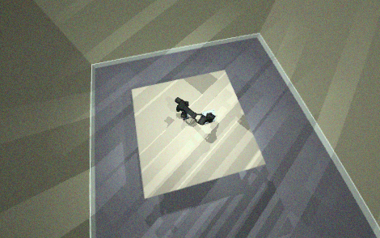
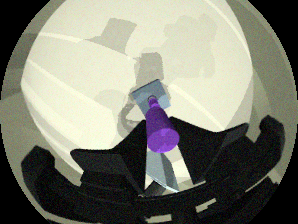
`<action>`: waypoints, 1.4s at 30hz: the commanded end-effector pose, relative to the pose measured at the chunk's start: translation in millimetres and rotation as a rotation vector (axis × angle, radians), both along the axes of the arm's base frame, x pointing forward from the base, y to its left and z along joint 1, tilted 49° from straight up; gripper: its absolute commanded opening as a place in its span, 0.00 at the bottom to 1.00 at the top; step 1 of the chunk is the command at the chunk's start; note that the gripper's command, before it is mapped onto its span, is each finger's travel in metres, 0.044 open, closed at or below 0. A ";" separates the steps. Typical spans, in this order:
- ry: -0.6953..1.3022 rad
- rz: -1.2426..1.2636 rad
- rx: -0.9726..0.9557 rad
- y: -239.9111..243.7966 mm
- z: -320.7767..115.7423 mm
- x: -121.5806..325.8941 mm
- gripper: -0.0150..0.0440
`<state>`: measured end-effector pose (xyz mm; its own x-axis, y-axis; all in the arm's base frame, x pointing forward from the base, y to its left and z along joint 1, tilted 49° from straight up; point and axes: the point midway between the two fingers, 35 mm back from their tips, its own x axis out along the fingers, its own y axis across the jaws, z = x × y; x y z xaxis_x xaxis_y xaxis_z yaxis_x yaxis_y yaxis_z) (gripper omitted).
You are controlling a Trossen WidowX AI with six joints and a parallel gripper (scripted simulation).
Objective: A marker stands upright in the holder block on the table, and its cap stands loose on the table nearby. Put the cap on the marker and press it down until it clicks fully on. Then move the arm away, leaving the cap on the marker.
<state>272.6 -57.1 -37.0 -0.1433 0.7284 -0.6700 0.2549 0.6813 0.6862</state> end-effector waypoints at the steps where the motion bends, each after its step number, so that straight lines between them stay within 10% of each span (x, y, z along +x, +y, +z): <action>1: -0.004 0.009 -0.001 -0.8 -3.2 -0.8 0.25; 42: -0.005 0.009 0.001 42.0 -43.6 -10.5 0.25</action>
